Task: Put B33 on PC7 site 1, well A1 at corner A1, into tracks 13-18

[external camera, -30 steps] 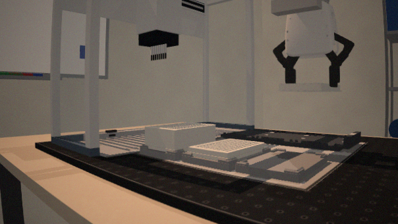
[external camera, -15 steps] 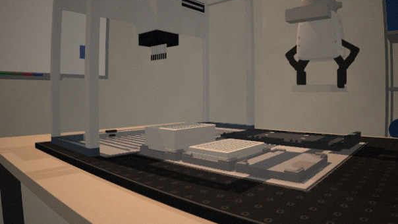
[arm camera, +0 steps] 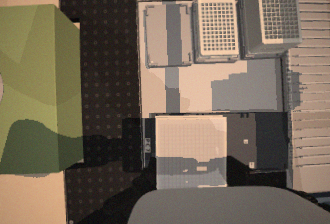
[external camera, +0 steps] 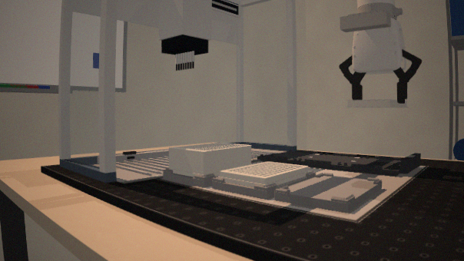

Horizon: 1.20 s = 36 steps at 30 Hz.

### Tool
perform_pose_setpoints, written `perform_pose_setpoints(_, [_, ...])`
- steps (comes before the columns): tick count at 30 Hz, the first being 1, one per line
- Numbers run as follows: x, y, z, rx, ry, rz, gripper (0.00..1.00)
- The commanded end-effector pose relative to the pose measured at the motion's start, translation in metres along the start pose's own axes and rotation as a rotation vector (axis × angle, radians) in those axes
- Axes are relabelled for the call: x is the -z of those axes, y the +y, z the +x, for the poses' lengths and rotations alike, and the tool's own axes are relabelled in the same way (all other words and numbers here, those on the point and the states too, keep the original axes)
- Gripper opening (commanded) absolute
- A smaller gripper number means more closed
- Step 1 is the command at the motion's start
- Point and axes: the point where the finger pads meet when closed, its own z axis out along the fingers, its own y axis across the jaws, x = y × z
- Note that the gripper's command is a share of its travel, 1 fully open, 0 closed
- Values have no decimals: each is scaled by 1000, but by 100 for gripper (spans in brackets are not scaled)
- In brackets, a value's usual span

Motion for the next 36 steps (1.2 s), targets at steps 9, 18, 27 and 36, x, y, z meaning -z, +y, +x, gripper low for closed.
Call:
perform_pose_setpoints(9, [1, 1, -1, 0, -1, -4, 0])
perform_pose_setpoints(18, [-4, 1, -1, 0, -1, -4, 0])
perform_pose_setpoints(27, [-19, 1, -1, 0, -1, -4, 0])
perform_pose_setpoints(36, [-30, 1, -1, 0, -1, -4, 0])
